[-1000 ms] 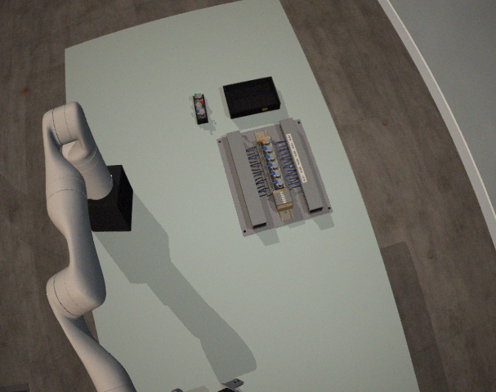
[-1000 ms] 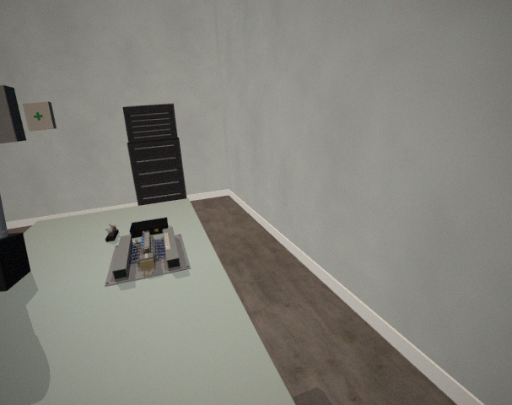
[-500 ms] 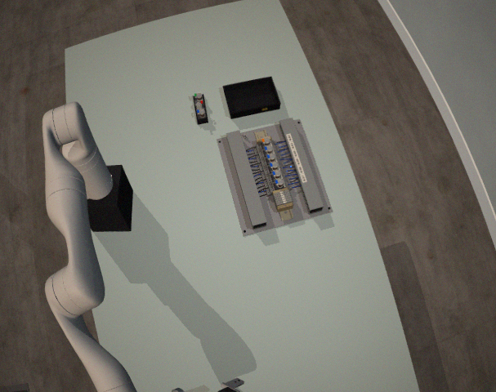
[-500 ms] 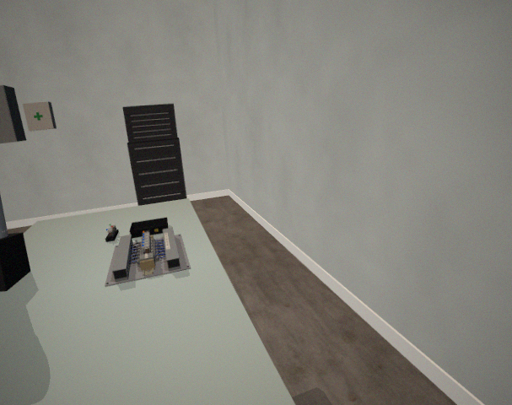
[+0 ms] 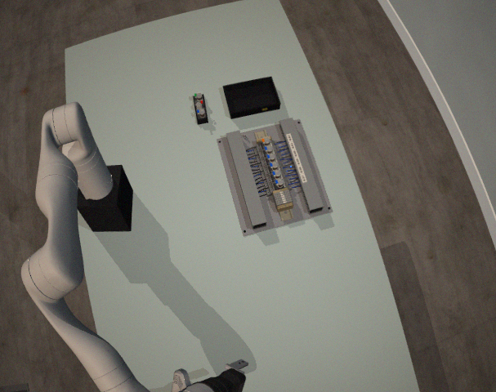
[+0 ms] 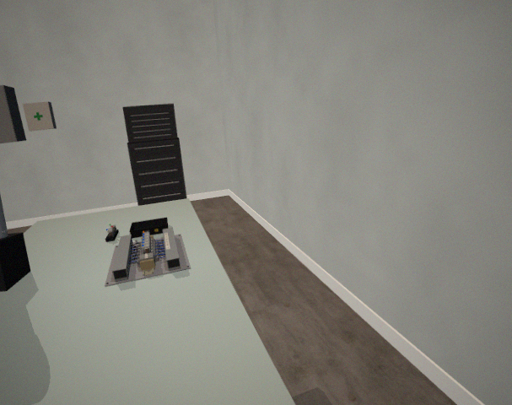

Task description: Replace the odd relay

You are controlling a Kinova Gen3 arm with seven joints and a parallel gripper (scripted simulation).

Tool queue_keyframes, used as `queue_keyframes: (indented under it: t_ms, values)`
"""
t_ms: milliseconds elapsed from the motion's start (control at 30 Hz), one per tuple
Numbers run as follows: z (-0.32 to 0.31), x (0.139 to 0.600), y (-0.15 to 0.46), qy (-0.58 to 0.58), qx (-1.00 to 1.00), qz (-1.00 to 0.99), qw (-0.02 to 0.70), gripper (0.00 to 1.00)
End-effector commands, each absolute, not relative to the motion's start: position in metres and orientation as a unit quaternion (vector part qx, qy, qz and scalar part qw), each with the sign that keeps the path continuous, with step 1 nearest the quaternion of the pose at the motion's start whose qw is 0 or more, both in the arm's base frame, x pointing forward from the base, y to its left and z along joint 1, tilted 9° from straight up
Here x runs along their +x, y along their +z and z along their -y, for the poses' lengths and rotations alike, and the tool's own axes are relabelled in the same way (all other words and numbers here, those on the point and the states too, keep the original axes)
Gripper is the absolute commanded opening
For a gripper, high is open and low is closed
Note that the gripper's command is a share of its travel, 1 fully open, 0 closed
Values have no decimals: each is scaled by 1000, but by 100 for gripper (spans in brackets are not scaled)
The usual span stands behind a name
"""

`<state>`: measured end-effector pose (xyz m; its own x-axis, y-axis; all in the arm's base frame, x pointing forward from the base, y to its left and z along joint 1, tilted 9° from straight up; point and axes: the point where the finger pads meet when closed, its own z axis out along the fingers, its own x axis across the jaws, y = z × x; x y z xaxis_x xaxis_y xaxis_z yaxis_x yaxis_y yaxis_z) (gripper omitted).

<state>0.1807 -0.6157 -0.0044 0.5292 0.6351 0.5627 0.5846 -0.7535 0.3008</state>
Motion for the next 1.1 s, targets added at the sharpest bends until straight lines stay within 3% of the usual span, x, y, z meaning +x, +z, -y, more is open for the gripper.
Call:
queue_keyframes:
  t_ms: [0,1067]
  values:
    - [614,182,0,336,874,-349,39,100]
    - [548,230,72,333,874,-351,45,100]
